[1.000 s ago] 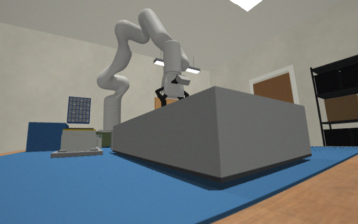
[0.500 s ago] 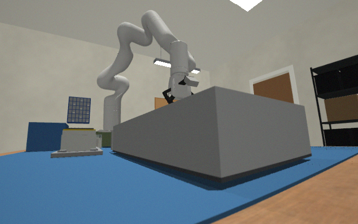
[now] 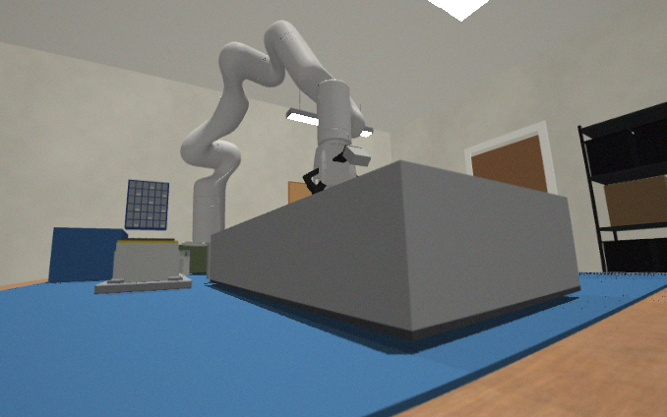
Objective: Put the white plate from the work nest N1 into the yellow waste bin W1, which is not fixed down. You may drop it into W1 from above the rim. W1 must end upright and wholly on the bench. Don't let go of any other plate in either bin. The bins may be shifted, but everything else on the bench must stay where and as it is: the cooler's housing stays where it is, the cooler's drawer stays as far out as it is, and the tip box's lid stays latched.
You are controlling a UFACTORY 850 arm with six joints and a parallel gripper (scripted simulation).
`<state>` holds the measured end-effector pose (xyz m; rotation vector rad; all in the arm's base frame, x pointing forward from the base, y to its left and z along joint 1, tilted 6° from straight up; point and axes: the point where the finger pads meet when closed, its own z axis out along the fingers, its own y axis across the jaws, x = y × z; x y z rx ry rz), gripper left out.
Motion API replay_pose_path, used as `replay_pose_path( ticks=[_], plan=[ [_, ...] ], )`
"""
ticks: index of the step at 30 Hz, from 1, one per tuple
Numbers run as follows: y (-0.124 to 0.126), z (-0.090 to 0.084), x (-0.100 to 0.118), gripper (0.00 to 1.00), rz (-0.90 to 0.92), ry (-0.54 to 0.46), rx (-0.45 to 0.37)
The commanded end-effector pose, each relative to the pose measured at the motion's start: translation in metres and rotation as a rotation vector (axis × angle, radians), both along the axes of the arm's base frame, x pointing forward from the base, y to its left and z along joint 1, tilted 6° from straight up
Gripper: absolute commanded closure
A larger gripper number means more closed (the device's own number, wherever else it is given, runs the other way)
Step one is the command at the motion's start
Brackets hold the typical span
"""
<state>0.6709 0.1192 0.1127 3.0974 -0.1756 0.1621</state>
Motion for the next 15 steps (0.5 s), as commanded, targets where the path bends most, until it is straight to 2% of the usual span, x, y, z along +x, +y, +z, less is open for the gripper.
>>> replay_pose_path(
  ticks=[1, 15],
  plan=[
    [0.000, -0.004, 0.002, 0.00, 0.000, -0.003, 0.001],
    [-0.001, -0.025, 0.004, 0.00, 0.000, -0.003, 0.001]
  ],
)
